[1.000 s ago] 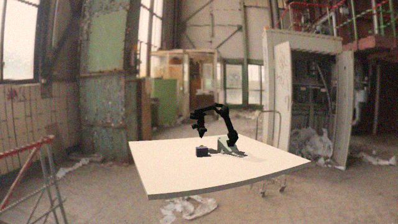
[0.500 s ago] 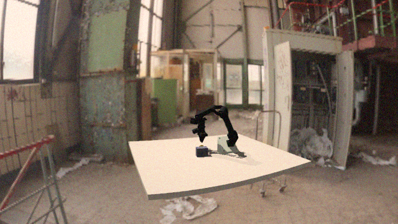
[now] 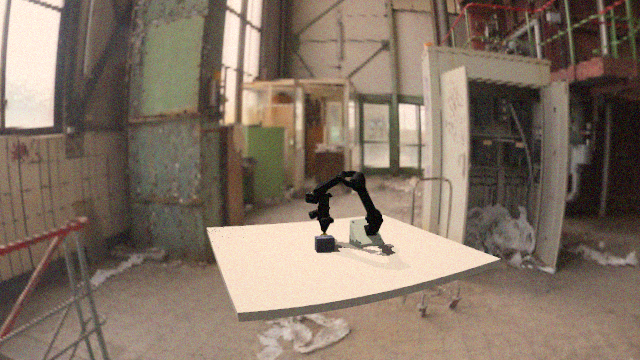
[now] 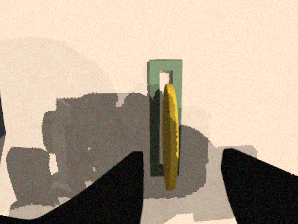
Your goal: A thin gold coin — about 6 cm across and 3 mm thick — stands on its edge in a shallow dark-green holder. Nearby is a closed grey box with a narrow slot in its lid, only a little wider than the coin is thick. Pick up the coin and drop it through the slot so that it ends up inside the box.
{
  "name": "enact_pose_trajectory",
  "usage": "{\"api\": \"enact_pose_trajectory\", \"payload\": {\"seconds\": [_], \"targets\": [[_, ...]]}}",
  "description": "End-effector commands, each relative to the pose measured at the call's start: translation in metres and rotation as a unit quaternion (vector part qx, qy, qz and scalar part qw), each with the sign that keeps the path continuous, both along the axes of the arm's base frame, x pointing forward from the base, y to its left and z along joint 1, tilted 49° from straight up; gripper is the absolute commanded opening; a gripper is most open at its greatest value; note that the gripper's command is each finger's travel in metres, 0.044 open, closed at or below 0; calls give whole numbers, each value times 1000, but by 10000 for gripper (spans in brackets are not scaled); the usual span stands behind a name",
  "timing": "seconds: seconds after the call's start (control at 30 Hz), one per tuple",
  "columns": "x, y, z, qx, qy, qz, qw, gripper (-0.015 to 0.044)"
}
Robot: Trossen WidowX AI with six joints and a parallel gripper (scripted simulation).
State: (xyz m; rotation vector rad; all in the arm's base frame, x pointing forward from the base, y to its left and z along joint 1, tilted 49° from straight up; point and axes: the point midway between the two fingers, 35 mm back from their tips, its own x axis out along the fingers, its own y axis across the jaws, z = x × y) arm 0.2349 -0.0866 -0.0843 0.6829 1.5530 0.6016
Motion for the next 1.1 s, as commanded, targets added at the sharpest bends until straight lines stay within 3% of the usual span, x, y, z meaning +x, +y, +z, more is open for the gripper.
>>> {"api": "enact_pose_trajectory", "payload": {"seconds": [0.0, 0.9, 1.07], "targets": [[-2, 8, -5, 5, 6, -2, 1000, 161], [-6, 39, -31, 7, 6, -1, 1000, 161], [-6, 39, -31, 7, 6, -1, 1000, 29]]}}
